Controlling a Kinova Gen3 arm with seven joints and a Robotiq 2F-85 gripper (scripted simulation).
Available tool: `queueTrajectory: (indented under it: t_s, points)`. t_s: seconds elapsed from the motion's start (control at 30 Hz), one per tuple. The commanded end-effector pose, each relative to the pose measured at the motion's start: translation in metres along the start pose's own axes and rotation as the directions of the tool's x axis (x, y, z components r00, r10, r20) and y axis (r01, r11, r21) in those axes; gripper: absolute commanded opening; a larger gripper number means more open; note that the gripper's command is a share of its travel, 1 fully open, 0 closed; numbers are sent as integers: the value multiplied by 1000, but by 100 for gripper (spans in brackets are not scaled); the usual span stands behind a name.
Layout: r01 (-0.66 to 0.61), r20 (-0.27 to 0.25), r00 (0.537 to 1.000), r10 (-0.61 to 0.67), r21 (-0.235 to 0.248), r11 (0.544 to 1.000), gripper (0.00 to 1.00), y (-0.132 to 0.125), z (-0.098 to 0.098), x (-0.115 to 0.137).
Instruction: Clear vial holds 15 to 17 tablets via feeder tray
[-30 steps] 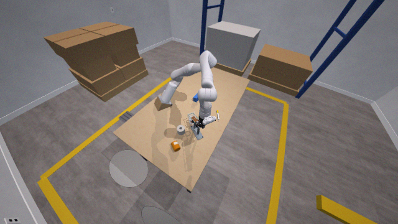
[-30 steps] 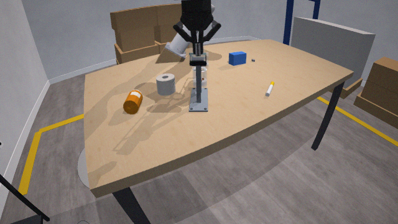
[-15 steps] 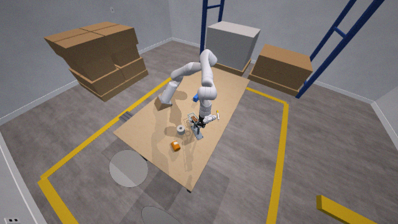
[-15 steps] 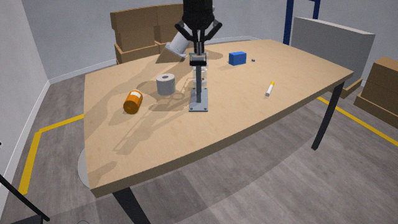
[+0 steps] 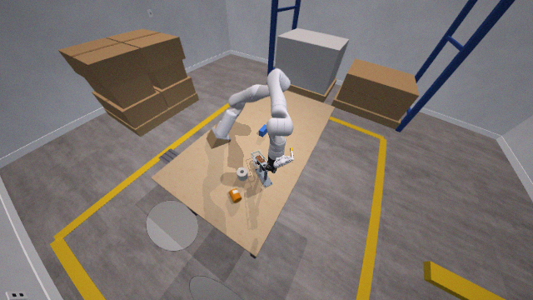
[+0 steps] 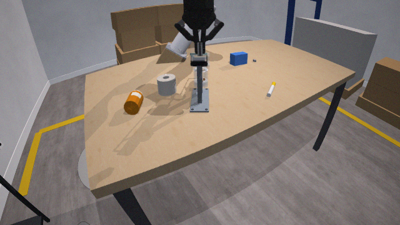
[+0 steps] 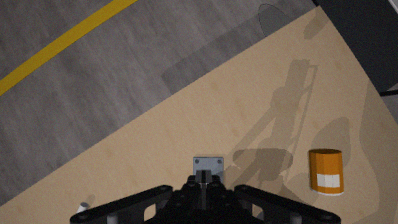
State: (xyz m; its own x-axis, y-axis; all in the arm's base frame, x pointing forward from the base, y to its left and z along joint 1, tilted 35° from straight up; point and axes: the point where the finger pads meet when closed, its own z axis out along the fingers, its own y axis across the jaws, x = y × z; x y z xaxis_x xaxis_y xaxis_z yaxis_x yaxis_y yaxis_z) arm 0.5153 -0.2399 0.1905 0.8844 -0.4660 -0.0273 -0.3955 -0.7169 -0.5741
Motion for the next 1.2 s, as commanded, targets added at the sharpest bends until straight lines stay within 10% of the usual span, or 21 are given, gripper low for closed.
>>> queueTrajectory:
  t_s: [0.0,0.4,1.17]
  points:
    - [-15,8,1000,15,-2,1000,0,5,0,-4]
    - [-16,7,1000,16,-2,1000,0,5,11,-34]
    - [-13,6,1000,13,-3,1000,0,5,-2,-2]
